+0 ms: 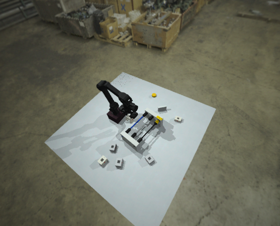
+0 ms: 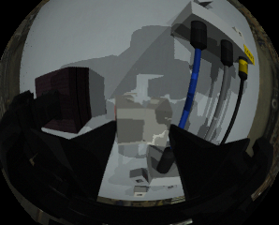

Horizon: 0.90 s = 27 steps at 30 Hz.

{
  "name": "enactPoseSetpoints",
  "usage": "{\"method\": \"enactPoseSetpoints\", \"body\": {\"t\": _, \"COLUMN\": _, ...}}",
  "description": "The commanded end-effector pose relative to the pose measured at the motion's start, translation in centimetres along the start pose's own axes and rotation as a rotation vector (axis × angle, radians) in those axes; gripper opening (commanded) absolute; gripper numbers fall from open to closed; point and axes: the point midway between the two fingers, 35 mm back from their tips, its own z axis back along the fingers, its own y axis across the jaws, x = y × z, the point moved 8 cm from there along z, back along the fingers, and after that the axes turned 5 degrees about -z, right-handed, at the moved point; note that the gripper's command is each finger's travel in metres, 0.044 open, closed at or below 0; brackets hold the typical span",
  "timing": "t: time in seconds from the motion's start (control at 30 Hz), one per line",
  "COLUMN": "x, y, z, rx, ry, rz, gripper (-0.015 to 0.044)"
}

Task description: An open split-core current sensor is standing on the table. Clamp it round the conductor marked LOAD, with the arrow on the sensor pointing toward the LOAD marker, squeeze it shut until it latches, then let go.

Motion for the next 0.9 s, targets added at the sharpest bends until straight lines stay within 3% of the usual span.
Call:
{"method": "enactPoseSetpoints", "body": {"t": 0.0, "x": 0.0, "y": -0.1, "z": 1.7, "rx": -0.005, "ry": -0.003, "rz": 0.000, "gripper": 0.0000}}
{"method": "enactPoseSetpoints", "body": {"t": 0.33, "x": 0.1, "y": -0.6, "z": 4.1, "rx": -0.004, "ry": -0.004, "rz": -0.002, "gripper": 0.0000}}
{"method": "enactPoseSetpoints", "body": {"t": 0.87, "x": 0.3, "y": -7.1, "z": 5.7, "rx": -0.008, "ry": -0.004, "rz": -0.027, "gripper": 0.0000}}
